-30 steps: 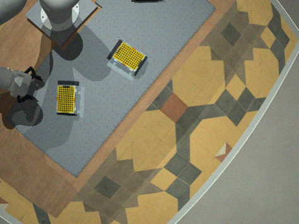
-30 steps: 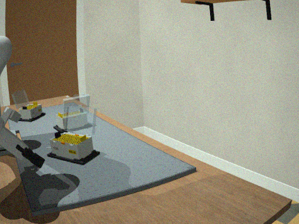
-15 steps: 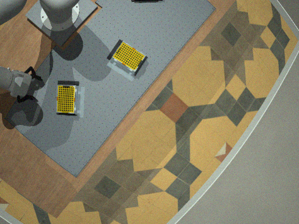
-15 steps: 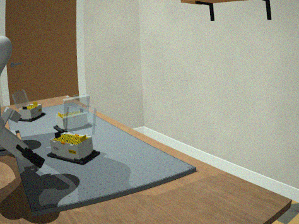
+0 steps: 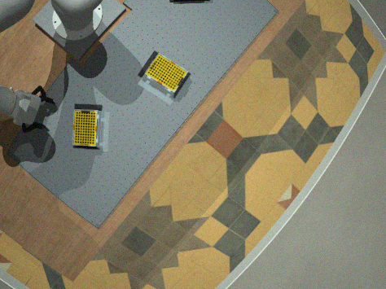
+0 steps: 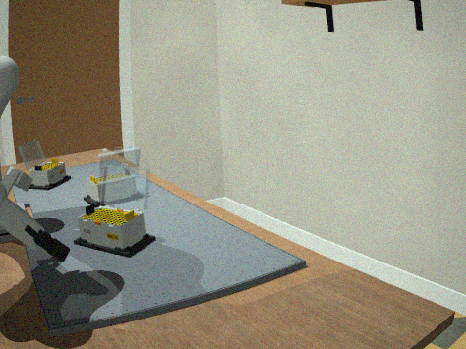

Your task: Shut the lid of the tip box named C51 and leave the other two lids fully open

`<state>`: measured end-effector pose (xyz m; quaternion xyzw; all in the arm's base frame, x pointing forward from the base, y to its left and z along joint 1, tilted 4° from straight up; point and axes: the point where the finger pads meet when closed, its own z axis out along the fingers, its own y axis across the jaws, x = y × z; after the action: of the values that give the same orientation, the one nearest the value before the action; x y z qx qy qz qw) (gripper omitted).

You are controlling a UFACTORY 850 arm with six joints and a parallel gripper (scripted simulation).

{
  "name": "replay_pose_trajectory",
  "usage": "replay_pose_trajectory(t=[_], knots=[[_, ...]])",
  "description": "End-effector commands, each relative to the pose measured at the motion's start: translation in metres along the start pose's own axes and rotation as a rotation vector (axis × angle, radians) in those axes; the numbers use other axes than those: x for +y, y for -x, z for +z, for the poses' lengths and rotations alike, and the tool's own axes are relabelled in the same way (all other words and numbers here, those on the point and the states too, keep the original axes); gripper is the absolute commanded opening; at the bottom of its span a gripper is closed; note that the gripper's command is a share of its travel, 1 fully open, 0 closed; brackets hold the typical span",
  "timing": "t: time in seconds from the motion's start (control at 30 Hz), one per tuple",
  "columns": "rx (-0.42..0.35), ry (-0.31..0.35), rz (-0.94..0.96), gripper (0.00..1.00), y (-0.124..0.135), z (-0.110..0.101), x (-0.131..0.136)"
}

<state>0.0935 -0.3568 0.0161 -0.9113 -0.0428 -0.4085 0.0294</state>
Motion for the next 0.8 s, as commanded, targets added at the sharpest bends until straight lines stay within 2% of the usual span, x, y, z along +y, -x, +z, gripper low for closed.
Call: replay_pose_trajectory(t=[0.0,0.23,0.7,0.77], knots=[[0.0,0.001,-0.001,1.0,0.0,0.0,0.001],[0.0,0.001,-0.001,1.0,0.0,0.0,0.001],[0.0,0.001,-0.001,1.0,-0.05,-0.05,0.001],[0.0,0.001,-0.001,1.0,-0.05,-0.05,0.001]])
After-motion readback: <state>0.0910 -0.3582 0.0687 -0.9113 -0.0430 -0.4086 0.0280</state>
